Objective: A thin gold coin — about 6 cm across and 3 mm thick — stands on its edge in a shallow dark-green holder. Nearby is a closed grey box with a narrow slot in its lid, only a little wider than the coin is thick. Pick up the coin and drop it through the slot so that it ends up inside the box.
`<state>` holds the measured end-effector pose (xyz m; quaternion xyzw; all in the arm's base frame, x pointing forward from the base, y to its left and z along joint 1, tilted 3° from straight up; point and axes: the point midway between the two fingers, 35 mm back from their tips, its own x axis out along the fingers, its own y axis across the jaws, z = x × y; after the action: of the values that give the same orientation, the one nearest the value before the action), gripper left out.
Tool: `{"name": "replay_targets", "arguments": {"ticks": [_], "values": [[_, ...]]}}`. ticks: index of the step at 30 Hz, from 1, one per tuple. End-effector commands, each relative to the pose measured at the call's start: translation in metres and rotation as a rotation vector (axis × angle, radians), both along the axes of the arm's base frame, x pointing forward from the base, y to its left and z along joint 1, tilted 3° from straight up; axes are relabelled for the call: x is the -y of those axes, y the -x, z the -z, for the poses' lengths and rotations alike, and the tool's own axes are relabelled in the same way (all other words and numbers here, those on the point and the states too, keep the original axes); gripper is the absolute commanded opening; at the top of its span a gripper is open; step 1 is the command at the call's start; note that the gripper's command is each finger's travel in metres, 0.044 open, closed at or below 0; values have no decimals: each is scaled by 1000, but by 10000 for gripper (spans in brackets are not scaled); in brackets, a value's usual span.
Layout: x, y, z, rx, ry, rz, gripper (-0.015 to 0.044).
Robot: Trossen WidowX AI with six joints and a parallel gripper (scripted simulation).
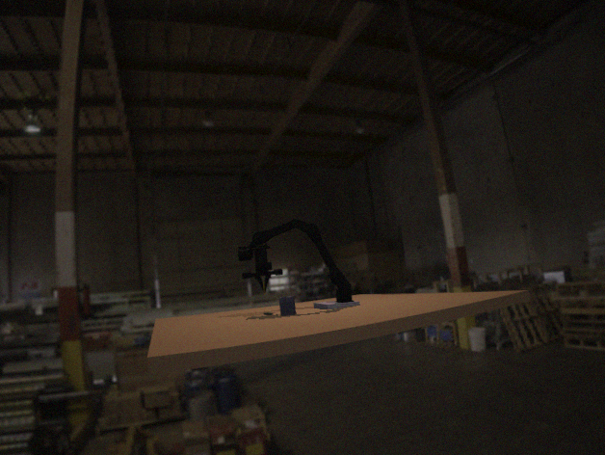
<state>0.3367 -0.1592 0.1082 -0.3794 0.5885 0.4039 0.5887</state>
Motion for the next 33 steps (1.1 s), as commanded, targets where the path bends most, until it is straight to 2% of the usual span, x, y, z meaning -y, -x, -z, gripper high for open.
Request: {"name": "replay_targets", "arguments": {"ticks": [1, 10, 33], "values": [[2, -2, -3, 6, 5, 82, 0], [-1, -2, -3, 6, 4, 82, 0], [-59, 10, -8, 6, 0, 83, 0]]}}
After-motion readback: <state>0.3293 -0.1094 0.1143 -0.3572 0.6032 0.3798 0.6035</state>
